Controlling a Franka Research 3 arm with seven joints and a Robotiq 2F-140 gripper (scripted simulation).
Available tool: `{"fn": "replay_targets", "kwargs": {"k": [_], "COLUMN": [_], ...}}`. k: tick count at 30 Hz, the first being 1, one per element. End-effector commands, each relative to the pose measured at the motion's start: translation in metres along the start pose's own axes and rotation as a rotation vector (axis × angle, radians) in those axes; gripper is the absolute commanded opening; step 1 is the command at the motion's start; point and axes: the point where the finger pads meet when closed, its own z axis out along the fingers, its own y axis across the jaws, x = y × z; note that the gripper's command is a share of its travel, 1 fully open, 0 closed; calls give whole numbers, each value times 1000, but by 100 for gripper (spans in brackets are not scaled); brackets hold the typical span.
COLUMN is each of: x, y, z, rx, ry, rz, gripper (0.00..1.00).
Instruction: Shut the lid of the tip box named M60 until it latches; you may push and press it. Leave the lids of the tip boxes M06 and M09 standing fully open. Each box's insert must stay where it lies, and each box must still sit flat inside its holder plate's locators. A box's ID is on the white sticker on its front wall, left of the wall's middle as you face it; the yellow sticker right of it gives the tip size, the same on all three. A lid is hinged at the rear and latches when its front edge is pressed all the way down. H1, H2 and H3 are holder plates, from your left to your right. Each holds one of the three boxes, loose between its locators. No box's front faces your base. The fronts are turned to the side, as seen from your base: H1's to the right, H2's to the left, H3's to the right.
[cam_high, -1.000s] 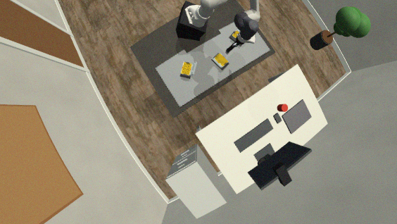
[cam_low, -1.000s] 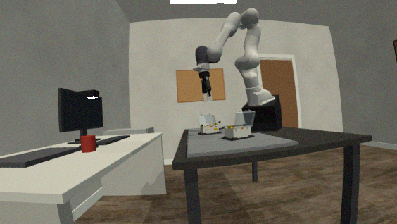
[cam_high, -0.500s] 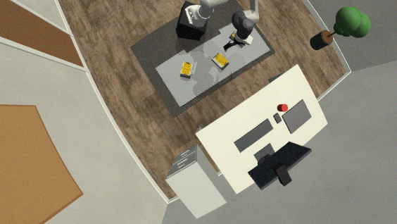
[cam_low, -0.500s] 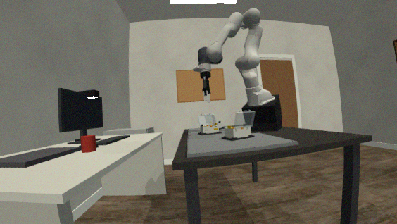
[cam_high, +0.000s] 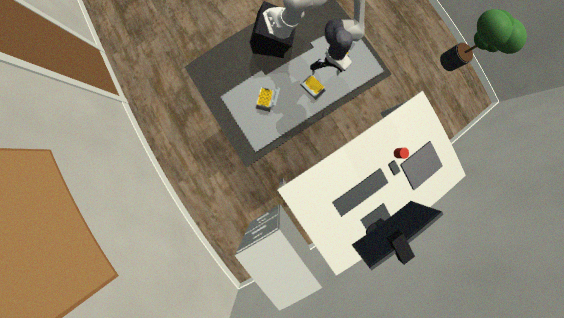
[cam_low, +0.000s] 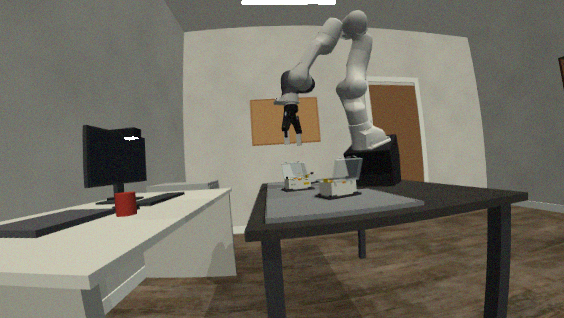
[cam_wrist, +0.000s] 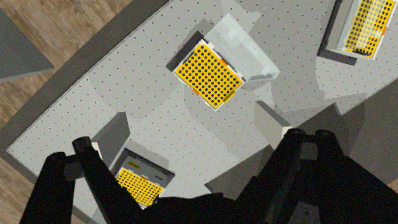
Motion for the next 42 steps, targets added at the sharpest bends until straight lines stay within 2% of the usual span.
{"fn": "replay_targets", "kwargs": {"k": [1,25,42], "x": [7,66,67], "y": [11,104,107], "z": [0,1,1], "rx": [4,4,4], "ry": [-4,-4,-4], "rz": [163,175,175], "gripper": [100,100,100]}}
